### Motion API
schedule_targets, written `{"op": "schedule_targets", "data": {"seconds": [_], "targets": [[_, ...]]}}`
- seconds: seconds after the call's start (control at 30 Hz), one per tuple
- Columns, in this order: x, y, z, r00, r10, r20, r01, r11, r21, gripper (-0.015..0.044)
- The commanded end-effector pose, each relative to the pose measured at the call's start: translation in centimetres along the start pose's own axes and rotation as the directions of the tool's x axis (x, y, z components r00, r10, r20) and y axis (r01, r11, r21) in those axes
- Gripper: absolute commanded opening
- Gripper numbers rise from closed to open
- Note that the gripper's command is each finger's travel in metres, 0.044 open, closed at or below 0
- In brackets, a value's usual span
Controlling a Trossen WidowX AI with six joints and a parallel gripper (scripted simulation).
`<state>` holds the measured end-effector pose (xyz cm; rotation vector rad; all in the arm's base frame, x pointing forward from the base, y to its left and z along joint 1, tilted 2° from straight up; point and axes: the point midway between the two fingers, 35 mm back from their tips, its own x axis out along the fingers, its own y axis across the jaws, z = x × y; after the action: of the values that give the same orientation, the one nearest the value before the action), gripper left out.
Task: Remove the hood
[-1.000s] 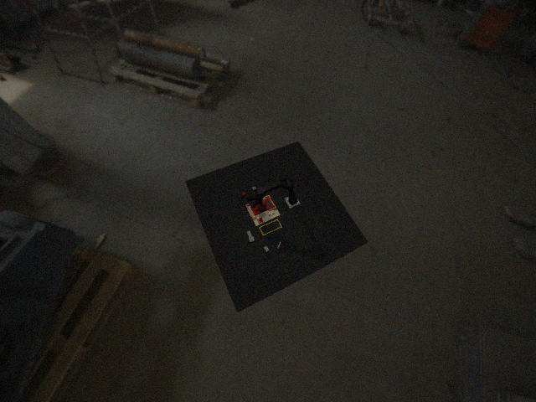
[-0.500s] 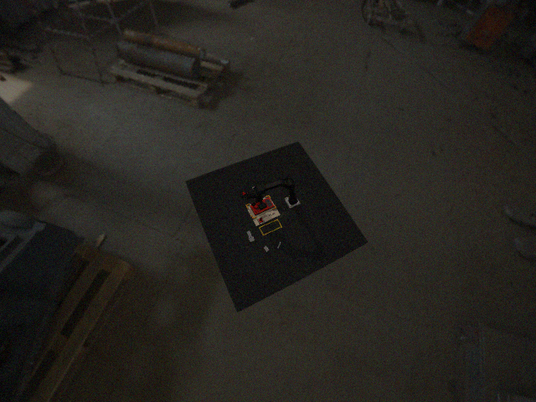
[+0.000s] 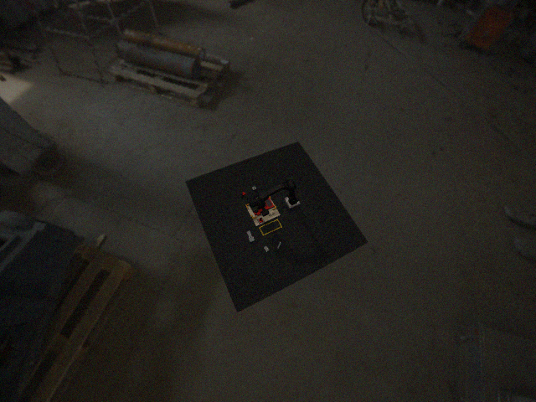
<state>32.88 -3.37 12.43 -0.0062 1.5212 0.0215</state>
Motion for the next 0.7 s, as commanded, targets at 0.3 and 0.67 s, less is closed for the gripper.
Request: {"op": "schedule_targets", "data": {"seconds": [0.3,0.67], "targets": [[-0.3,6.1,0.0,1.0,0.001,0.002,-0.001,1.0,-0.007,0.0],[-0.6,11.4,-0.9,1.0,0.006,0.001,-0.006,1.0,0.014,0.0]]}}
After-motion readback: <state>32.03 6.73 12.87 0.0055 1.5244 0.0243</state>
